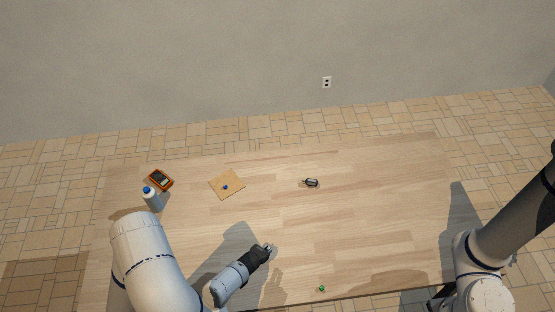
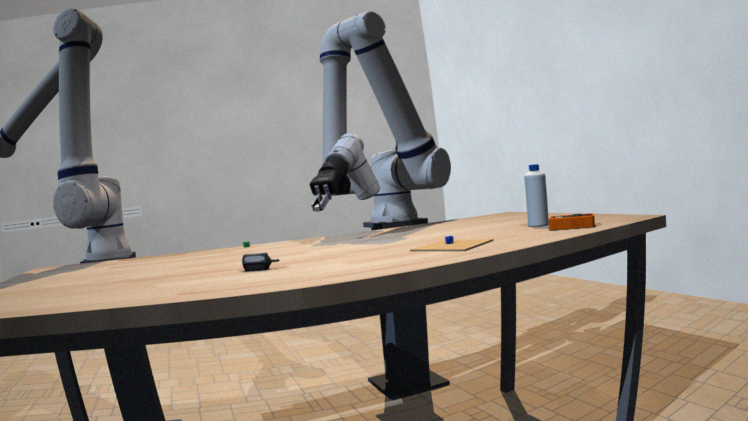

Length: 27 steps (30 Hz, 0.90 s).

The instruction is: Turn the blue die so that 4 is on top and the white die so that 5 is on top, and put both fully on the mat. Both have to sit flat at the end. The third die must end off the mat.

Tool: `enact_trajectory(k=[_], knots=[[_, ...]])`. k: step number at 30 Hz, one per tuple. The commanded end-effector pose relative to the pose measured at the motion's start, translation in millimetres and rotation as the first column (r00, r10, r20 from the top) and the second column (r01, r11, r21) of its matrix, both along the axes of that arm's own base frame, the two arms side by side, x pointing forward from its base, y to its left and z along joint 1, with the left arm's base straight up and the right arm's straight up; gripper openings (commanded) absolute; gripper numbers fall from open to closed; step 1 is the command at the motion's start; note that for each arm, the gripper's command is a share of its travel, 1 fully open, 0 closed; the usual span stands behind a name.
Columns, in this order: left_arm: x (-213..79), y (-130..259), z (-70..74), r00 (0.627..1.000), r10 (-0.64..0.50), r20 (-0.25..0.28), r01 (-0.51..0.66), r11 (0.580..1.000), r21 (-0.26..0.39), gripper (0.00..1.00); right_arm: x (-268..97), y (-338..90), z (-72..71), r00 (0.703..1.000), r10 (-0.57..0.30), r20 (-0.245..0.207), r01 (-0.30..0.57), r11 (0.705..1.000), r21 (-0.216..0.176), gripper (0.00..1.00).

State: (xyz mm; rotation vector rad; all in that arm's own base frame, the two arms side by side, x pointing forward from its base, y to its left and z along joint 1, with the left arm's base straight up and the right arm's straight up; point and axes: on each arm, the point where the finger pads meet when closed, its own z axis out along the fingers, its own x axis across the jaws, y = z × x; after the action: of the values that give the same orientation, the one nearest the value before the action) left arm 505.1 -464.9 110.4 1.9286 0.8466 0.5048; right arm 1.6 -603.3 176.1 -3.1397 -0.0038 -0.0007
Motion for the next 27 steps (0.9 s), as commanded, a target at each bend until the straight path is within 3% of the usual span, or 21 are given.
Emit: enact_trajectory(k=[1, 8, 17, 27], knots=[[0, 0, 0.5, 1.000, 0.000, 0.005, 0.000, 1.000, -0.005, 0.34, 0, -1, 0.9, 1.000, 0.000, 0.000, 0.000, 1.000, -0.002, 1.00], [0, 0, -1.1, 1.000, 0.000, 0.005, 0.000, 1.000, -0.005, 0.34, 0, -1, 0.9, 1.000, 0.000, 0.000, 0.000, 1.000, -0.002, 1.00], [0, 0, -15.6, 1.000, 0.000, 0.005, 0.000, 1.000, -0.005, 0.34, 0, -1, 0.9, 1.000, 0.000, 0.000, 0.000, 1.000, -0.002, 1.00], [0, 0, -54.1, 1.000, 0.000, 0.005, 0.000, 1.000, -0.005, 0.34, 0, -1, 0.9, 1.000, 0.000, 0.000, 0.000, 1.000, -0.002, 1.00]])
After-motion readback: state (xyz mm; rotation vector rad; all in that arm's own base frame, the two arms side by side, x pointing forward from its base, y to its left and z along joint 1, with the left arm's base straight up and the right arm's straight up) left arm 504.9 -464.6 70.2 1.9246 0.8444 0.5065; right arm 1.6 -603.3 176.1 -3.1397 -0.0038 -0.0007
